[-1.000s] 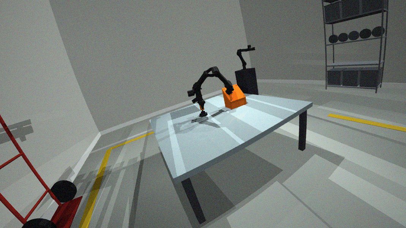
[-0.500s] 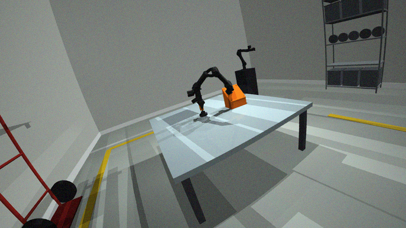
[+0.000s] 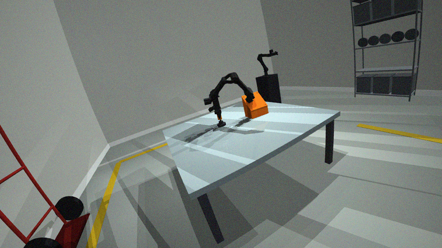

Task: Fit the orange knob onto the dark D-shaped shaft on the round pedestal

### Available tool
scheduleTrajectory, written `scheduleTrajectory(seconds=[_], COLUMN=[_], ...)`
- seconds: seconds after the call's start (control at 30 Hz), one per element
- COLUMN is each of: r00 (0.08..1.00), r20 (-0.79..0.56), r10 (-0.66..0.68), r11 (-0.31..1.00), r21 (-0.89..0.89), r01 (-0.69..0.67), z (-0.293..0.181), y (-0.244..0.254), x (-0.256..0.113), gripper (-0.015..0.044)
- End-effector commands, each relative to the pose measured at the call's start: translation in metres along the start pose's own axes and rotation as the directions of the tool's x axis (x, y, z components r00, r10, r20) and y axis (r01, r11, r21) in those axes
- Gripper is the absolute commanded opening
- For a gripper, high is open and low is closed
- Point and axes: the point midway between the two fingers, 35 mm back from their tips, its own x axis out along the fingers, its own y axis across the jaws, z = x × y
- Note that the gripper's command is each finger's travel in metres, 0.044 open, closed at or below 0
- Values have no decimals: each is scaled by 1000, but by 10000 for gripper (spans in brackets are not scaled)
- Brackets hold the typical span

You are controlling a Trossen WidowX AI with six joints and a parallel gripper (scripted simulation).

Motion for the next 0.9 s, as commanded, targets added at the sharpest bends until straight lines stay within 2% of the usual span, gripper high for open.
scheduleTrajectory(seconds=[0.0, 0.87], r00=[1000, 1000], r20=[4, 4], r10=[-1, 0], r11=[1000, 1000], r21=[19, 0], r01=[1, 0], z=[-2, -2], y=[0, 0], x=[0, 5], gripper=[0, 0])
